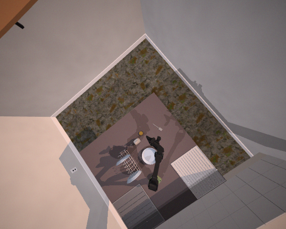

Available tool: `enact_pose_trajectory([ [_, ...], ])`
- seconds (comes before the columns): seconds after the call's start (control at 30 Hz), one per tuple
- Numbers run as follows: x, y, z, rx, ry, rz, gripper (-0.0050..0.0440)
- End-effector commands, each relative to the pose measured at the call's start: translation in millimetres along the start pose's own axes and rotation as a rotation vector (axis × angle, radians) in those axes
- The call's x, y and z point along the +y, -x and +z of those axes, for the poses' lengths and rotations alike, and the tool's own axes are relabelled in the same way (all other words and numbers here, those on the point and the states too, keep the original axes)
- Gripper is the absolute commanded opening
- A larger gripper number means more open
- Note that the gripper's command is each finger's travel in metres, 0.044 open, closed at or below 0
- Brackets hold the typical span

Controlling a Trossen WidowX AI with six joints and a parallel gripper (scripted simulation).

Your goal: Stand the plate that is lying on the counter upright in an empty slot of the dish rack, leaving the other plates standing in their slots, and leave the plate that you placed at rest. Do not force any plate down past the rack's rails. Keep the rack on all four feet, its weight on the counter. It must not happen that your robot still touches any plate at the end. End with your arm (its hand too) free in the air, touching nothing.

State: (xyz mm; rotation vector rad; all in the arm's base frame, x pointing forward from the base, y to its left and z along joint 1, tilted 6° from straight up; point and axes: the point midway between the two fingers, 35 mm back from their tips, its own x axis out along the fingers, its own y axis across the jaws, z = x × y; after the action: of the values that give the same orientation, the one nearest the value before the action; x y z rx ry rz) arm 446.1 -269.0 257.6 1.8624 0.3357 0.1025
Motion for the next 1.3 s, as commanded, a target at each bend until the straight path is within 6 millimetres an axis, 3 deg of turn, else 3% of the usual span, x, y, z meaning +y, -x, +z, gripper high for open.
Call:
enact_pose_trajectory([
  [0.0, 0, 0, 0, 0.000, 0.000, 0.000, 0.0178],
  [0.53, 0, 0, 0, 0.000, 0.000, 0.000, 0.0178],
  [0.9, -1, 2, 1, -0.006, 0.022, -0.002, 0.0440],
  [1.27, -12, 31, 6, -0.076, 0.318, -0.050, 0.0440],
])
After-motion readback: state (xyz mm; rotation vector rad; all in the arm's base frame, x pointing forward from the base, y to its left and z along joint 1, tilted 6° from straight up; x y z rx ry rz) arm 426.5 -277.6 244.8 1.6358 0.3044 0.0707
